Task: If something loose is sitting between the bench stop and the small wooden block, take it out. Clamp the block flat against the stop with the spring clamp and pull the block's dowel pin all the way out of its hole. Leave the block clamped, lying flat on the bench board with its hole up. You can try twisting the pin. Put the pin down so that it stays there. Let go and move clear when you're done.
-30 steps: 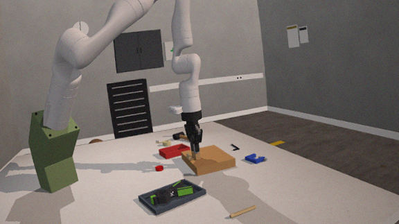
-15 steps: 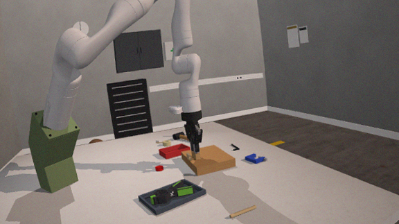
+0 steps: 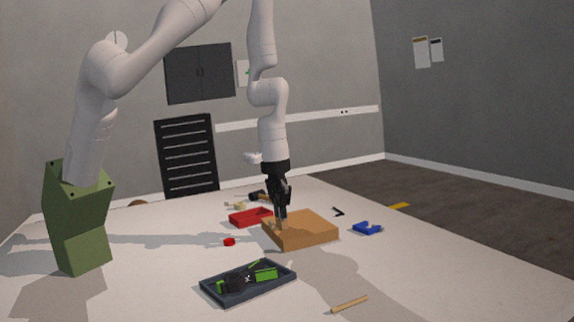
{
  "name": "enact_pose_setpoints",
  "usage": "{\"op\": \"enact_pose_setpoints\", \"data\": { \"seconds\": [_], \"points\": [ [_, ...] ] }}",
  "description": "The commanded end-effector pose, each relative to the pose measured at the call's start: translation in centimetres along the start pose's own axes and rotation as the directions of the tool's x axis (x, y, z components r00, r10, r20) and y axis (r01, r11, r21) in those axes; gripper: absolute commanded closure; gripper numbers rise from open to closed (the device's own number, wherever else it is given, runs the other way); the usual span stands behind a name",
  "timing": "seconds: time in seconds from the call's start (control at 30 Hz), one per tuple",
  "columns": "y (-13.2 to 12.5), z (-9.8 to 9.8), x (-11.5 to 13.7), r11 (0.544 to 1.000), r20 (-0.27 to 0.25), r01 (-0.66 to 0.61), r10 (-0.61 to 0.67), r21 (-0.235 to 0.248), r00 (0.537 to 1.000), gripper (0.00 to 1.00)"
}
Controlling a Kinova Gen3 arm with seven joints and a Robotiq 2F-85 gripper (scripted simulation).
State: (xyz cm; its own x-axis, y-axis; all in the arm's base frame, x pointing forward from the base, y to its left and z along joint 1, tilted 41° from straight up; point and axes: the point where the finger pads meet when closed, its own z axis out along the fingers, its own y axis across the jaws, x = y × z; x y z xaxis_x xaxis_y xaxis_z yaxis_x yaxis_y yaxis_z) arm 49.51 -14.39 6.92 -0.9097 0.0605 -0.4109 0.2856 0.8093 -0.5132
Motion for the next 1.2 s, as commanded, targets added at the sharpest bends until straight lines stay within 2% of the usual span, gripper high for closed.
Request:
{"op": "enact_pose_setpoints", "data": {
  "seconds": [0.0,0.13,0.17,0.33,0.37,0.6,0.63,0.8,0.83,1.17],
  "points": [
    [0.24,0.05,-0.31,1.000,0.007,-0.003,0.003,-0.007,1.000,0.66],
    [0.24,0.05,-0.31,1.000,0.007,-0.003,0.003,-0.007,1.000,0.66],
    [0.25,0.05,-0.32,1.000,0.007,-0.003,0.003,-0.007,1.000,0.72],
    [0.24,0.10,-0.32,1.000,0.007,-0.003,0.003,-0.007,1.000,0.72],
    [0.24,0.11,-0.31,1.000,0.007,-0.003,0.003,-0.007,1.000,0.78],
    [0.24,0.11,-0.31,1.000,0.007,-0.003,0.003,-0.007,1.000,0.78],
    [0.24,0.10,-0.31,1.000,0.007,-0.003,0.003,-0.007,1.000,0.84],
    [0.18,0.07,-0.27,1.000,0.006,-0.003,0.003,-0.005,1.000,0.84],
    [0.18,0.07,-0.27,1.000,0.006,-0.003,0.003,-0.005,1.000,0.90],
    [0.11,0.01,-0.20,1.000,0.004,-0.003,0.003,-0.003,1.000,0.90]
  ]
}}
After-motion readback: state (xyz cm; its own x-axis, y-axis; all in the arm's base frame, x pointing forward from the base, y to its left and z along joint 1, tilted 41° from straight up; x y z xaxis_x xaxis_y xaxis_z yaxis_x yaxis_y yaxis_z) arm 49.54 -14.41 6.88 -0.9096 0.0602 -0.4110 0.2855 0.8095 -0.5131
